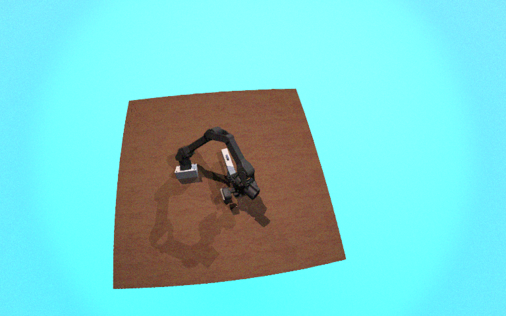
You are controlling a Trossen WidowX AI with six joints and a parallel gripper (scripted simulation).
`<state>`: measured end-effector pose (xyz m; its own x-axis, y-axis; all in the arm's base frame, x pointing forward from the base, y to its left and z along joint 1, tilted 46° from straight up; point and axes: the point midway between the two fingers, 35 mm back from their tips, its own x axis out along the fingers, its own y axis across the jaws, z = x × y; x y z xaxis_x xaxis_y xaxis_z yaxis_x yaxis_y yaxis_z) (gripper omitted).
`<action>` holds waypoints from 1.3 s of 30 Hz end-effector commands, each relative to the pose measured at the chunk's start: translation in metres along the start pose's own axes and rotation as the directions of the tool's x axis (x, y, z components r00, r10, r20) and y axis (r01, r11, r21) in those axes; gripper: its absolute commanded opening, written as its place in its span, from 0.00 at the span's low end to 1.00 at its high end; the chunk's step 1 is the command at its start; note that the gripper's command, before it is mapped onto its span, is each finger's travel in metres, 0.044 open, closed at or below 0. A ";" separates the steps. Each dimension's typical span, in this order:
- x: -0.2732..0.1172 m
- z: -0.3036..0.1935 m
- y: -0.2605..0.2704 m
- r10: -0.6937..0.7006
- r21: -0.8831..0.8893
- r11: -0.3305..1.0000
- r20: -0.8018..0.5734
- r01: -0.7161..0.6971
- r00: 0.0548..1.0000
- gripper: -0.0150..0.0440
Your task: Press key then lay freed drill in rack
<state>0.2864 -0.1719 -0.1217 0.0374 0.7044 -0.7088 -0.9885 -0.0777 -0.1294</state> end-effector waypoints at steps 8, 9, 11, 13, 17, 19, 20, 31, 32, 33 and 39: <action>-0.005 0.000 -0.001 0.000 -0.005 1.000 -0.005 0.000 1.000 0.25; -0.005 0.000 -0.001 0.000 -0.005 1.000 -0.005 0.000 1.000 0.25; -0.006 0.000 -0.001 0.000 -0.005 1.000 -0.005 0.000 1.000 0.25; -0.006 0.000 -0.001 0.000 -0.005 1.000 -0.005 0.000 1.000 0.25; -0.007 0.000 -0.001 0.000 -0.005 1.000 -0.005 0.000 1.000 0.25; -0.008 0.000 -0.001 0.000 -0.005 1.000 -0.005 0.000 1.000 0.25; -0.008 0.000 -0.001 0.000 -0.005 1.000 -0.005 0.000 1.000 0.25; -0.006 -0.002 0.012 0.001 -0.004 1.000 -0.006 -0.001 1.000 0.25; -0.006 -0.003 0.014 0.001 -0.004 1.000 -0.006 -0.001 1.000 0.25; -0.005 -0.003 0.016 0.001 -0.004 1.000 -0.006 -0.001 1.000 0.25; -0.004 -0.005 0.027 0.001 -0.004 1.000 -0.006 -0.001 1.000 0.25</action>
<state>0.2655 -0.1774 -0.1254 0.0339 0.7052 -0.7082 -0.9887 -0.0800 -0.1269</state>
